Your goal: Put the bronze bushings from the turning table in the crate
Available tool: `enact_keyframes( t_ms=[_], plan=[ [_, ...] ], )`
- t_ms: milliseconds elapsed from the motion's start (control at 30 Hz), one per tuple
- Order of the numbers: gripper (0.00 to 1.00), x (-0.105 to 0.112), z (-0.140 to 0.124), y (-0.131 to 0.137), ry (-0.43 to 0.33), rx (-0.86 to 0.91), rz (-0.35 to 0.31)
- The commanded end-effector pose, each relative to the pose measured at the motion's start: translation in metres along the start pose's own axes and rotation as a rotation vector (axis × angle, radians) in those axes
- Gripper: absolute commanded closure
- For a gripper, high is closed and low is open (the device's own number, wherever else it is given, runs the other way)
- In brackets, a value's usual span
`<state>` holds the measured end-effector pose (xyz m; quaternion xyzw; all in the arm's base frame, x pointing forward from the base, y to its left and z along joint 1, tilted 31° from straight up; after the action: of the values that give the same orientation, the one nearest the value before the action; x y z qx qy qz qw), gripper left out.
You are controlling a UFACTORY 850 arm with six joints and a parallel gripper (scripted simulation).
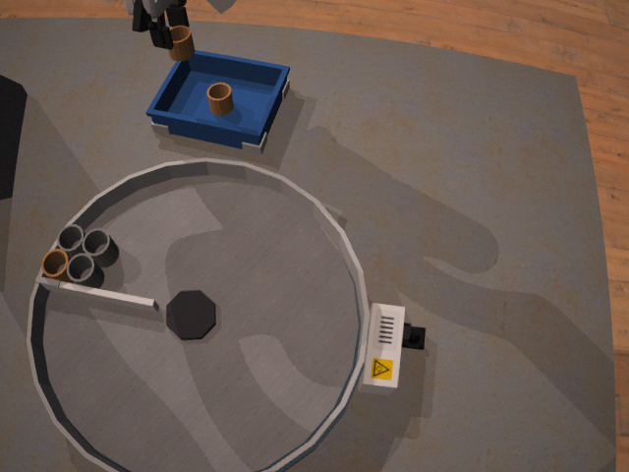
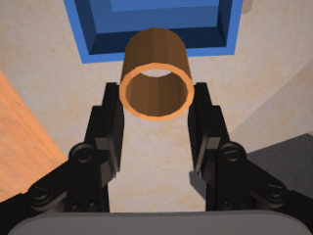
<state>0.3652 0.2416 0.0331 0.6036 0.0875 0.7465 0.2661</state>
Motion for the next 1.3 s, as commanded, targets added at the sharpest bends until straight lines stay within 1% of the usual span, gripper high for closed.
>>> enact_keyframes(
  t_ms=[0,233,367,1033,1267],
  plan=[
    [1.00,-0.008,0.000,0.000,0.001,0.000,0.001],
    [1.00,-0.048,0.001,-0.001,0.001,0.000,0.001],
    [1.00,-0.061,0.001,-0.001,0.001,0.000,0.001],
    [1.00,-0.063,0.001,-0.001,0.001,0.000,0.001],
    [1.00,-0.068,0.001,-0.001,0.001,0.000,0.001]
  ],
)
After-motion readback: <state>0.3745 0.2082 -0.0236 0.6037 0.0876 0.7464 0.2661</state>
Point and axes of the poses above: the point where the finger pads meet when closed, its own x axis back along the fingers, its own y axis across the jaws, z = x × y, the point moved 10 cm from there along x, back along the fingers, and after that the axes turned 1 degree about x, right-handed, at the moved point
